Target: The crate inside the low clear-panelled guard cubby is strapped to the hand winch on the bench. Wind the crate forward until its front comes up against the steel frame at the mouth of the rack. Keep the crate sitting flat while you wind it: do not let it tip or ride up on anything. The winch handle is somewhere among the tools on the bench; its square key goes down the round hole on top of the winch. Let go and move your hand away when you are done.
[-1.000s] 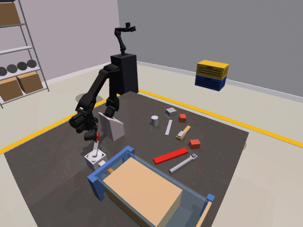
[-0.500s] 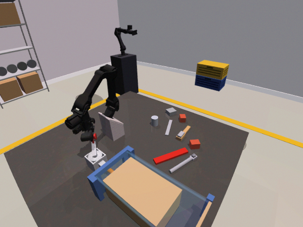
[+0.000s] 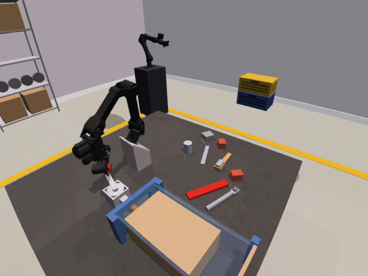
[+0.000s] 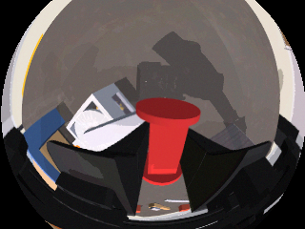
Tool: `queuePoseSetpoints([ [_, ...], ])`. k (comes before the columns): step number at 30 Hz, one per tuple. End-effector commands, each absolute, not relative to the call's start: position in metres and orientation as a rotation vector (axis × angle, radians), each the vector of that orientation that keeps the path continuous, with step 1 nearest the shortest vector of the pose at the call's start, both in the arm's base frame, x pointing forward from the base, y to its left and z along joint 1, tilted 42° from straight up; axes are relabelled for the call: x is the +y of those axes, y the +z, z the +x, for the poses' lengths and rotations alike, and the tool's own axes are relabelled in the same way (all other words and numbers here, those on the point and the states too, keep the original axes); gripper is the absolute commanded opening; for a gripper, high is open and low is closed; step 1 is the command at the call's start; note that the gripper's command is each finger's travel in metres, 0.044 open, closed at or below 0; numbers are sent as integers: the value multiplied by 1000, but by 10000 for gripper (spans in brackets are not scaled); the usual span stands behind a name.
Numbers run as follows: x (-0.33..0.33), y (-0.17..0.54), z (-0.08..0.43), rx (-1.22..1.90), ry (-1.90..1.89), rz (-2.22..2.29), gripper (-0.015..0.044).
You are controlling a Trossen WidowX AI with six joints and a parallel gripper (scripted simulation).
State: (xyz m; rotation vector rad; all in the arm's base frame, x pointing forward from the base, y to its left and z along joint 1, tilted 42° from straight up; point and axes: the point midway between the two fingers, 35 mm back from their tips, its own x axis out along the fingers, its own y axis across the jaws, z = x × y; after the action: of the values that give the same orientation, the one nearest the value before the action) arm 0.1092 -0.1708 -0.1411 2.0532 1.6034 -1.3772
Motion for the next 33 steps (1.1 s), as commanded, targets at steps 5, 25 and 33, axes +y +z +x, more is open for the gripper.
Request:
queuePoseSetpoints([
  [5, -186, -157, 110, 1585, -1384, 2032, 0],
  [25, -209, -176, 119, 1582, -1384, 2030, 0],
  [33, -220, -185, 127, 1581, -1384, 2030, 0],
])
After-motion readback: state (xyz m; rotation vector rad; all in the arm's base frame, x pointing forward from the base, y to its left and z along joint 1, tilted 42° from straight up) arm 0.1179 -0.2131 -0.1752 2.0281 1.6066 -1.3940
